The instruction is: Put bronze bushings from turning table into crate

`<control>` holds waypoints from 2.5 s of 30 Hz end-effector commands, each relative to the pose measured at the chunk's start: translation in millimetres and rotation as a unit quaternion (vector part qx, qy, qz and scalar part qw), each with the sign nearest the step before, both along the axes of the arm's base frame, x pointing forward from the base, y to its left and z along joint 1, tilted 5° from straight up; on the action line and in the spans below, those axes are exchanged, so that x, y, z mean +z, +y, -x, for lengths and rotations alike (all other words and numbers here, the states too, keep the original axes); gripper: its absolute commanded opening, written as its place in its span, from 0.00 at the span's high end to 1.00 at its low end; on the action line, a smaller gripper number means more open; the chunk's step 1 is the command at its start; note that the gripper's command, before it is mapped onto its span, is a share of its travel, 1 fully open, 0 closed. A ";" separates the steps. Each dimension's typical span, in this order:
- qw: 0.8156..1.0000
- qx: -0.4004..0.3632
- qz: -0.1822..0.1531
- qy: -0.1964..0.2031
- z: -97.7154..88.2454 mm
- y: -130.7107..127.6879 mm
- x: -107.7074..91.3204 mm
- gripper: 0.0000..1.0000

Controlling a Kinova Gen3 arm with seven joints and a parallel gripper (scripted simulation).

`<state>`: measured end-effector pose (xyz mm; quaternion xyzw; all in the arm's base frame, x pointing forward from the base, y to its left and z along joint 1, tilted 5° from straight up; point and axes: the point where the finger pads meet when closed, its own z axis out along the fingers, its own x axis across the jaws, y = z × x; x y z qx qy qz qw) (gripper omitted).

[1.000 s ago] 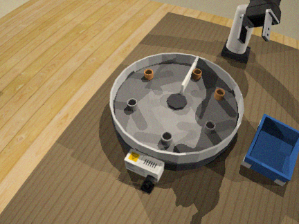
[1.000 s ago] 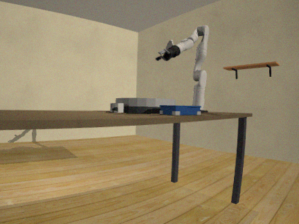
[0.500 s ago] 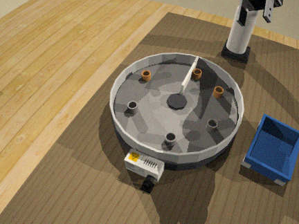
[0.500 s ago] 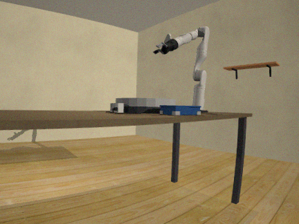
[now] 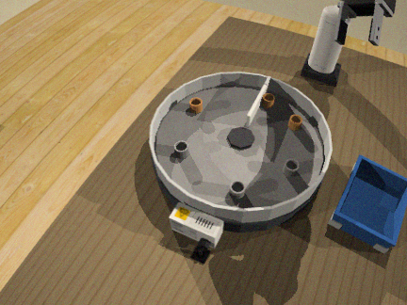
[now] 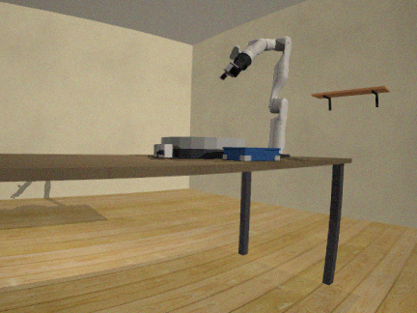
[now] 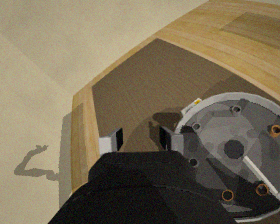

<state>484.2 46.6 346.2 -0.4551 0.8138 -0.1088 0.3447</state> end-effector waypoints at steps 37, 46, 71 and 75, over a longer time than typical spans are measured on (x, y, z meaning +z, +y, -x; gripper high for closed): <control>0.958 0.026 0.046 0.282 0.5 0.6 4.2 0.00; 0.958 0.026 0.046 0.282 0.5 0.6 4.2 0.00; 0.922 0.035 0.062 0.380 39.9 -19.4 -20.6 0.00; 0.922 0.035 0.062 0.380 39.9 -19.4 -20.6 0.00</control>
